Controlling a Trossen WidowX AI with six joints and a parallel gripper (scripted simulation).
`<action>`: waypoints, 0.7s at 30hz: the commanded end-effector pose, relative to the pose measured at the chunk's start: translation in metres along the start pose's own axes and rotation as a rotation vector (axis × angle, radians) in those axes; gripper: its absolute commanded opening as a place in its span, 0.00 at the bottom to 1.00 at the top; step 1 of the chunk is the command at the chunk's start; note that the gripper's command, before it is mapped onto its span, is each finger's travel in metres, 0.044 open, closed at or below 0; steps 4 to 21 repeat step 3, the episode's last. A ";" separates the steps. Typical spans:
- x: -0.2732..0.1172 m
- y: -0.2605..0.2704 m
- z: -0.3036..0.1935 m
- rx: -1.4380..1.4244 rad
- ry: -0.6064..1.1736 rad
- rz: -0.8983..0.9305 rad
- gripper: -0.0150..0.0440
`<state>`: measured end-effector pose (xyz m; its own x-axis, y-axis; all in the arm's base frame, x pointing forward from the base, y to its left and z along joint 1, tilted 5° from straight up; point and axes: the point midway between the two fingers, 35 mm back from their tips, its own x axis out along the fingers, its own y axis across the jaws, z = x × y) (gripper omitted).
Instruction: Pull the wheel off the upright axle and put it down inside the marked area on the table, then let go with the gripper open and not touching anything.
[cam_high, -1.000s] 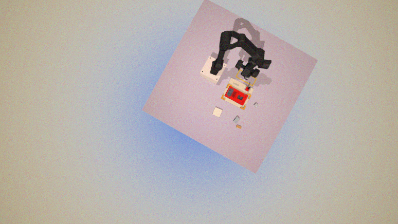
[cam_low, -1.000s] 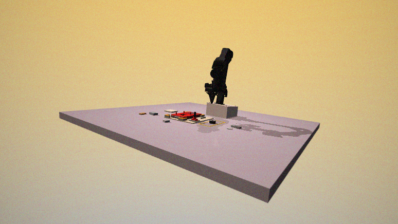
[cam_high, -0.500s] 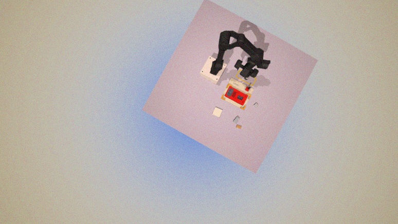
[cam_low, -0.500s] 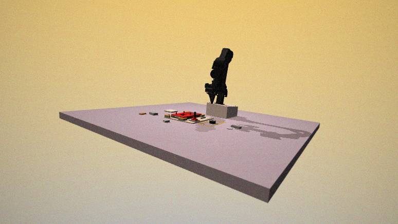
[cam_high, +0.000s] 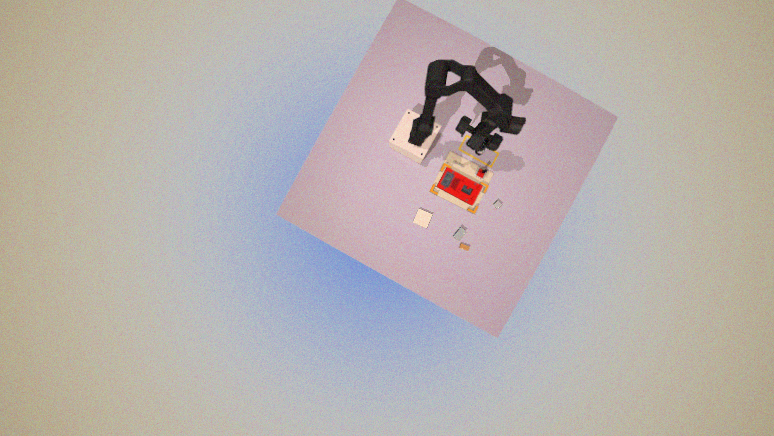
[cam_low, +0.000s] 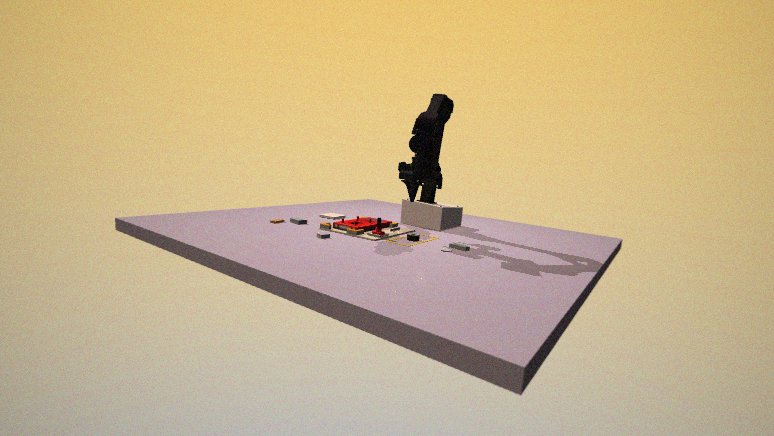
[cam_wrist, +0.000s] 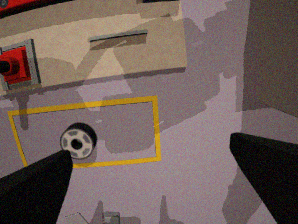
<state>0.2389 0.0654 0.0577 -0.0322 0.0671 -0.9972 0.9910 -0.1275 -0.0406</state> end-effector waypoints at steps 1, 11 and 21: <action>0.000 -0.001 0.000 -0.004 -0.001 -0.003 1.00; 0.000 -0.001 0.000 -0.004 -0.001 -0.003 1.00; 0.000 -0.001 0.000 -0.004 -0.001 -0.003 1.00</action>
